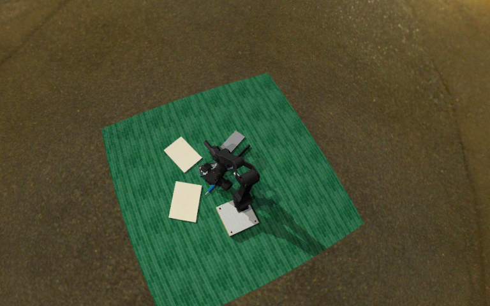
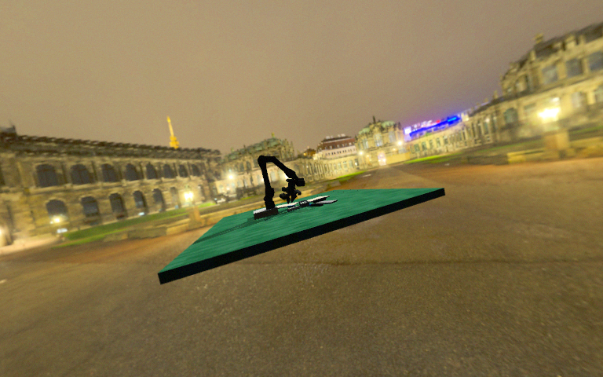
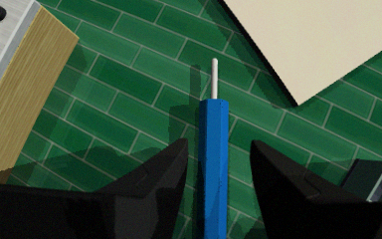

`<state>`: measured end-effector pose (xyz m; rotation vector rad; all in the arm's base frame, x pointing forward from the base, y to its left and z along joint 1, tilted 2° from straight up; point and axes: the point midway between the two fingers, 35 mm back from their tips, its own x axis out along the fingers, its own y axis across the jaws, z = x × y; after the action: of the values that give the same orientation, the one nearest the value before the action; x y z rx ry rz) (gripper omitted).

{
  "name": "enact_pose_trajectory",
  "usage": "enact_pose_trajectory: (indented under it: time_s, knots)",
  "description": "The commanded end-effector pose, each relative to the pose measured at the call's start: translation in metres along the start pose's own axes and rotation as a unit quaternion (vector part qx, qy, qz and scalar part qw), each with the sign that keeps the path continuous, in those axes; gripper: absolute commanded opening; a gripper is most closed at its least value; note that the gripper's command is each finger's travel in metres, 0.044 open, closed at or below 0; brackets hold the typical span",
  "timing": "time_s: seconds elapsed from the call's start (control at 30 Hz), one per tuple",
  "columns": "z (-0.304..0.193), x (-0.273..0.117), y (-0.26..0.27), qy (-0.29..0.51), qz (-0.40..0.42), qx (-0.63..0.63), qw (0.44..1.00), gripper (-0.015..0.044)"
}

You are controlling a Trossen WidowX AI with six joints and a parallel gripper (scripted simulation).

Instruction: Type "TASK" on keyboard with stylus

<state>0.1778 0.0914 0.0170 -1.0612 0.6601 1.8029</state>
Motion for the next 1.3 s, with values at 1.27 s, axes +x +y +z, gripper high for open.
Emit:
enact_pose_trajectory:
  time_s: [1.27]
  knots:
    - [-0.013, 0.024, 0.002, -0.003, 0.005, 0.003, 1.0, 0.015]
